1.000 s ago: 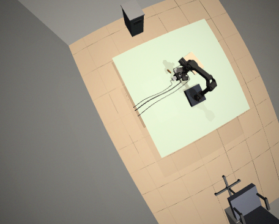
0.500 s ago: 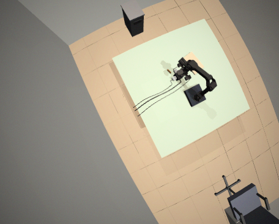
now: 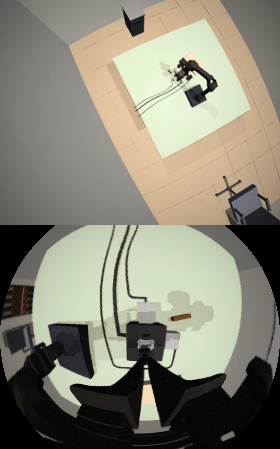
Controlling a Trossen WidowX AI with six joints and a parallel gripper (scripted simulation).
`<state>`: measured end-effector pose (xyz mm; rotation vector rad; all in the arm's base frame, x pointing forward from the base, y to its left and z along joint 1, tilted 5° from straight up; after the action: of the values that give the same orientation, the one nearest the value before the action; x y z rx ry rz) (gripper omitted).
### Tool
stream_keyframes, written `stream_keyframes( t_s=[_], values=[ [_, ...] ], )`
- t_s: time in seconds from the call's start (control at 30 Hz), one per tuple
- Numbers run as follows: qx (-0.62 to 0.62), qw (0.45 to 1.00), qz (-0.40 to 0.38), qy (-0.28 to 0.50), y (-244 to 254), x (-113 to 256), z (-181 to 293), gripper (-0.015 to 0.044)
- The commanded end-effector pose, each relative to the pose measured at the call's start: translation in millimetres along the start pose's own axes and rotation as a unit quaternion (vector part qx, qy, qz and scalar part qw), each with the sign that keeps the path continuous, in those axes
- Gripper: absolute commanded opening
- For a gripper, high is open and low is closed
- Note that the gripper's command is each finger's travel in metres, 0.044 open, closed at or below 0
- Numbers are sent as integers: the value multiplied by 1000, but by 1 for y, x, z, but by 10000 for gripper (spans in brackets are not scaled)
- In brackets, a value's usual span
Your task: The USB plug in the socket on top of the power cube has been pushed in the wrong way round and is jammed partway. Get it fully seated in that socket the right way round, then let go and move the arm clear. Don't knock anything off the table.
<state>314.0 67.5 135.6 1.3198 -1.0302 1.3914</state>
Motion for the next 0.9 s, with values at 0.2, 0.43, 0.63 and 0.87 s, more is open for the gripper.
stream_keyframes(
  t_s=[0.2,0.43,0.63,0.87],
  values=[
    [-3,1000,0,0,0,-1,0,0],
    [-5,1000,0,0,0,-2,1,0],
    [-7,1000,0,0,-1,-2,1,0],
    [-9,1000,0,0,-1,-3,1,0]
  ],
)
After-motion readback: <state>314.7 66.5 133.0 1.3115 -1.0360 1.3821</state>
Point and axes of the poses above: the point midway between the two fingers, 35 mm back from their tips, its own x axis back along the fingers, its own y axis across the jaws, z = x × y, the point moved 1 cm from there along x, back along the fingers, and after that the axes turned 7 degrees about x, right-handed, at the moved point
